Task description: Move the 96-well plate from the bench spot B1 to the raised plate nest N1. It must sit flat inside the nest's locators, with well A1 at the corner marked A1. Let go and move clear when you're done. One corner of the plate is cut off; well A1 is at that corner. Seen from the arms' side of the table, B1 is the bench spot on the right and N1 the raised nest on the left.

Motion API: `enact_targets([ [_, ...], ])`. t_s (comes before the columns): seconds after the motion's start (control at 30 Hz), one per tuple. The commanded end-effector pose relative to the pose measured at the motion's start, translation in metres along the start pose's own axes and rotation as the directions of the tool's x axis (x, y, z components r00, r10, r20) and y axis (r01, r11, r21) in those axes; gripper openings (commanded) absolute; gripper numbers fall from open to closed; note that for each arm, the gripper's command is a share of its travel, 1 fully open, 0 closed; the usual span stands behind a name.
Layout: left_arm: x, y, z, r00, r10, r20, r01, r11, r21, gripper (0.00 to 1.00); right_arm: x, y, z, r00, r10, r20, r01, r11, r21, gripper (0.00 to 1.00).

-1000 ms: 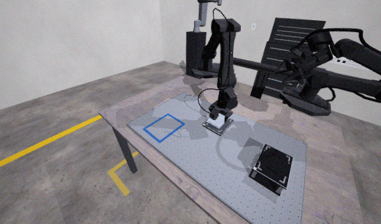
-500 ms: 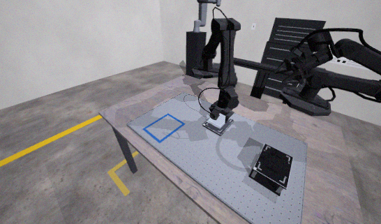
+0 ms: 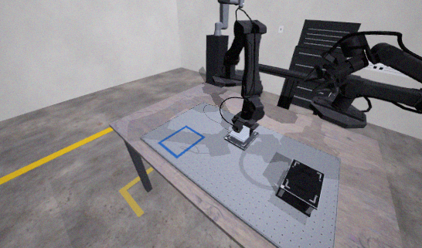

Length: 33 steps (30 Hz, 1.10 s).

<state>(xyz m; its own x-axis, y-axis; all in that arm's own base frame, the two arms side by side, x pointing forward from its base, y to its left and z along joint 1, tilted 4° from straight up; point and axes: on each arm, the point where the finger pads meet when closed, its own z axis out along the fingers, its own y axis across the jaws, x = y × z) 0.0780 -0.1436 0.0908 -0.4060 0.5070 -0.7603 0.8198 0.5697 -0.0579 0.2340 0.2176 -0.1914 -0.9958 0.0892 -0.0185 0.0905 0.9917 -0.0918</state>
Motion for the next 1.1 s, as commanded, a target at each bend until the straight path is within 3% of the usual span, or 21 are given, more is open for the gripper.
enact_targets([
  [0.0, 0.0, 0.0, -0.002, 1.0, -0.001, 0.006, 0.001, 1.0, 0.0, 1.0, -0.01, 0.01, -0.001, 1.0, 0.002, 0.03, -0.001, 1.0, -0.028, 0.82],
  [0.5, 0.0, 0.0, -0.002, 1.0, -0.001, 0.006, 0.001, 1.0, 0.0, 1.0, -0.014, 0.012, 0.025, 0.999, 0.006, 0.035, -0.004, 0.999, -0.04, 0.82],
  [1.07, 0.0, 0.0, -0.002, 1.0, -0.001, 0.006, 0.001, 1.0, 0.0, 1.0, 0.003, -0.004, -0.003, 1.0, 0.011, -0.011, -0.011, 1.0, 0.005, 0.82],
])
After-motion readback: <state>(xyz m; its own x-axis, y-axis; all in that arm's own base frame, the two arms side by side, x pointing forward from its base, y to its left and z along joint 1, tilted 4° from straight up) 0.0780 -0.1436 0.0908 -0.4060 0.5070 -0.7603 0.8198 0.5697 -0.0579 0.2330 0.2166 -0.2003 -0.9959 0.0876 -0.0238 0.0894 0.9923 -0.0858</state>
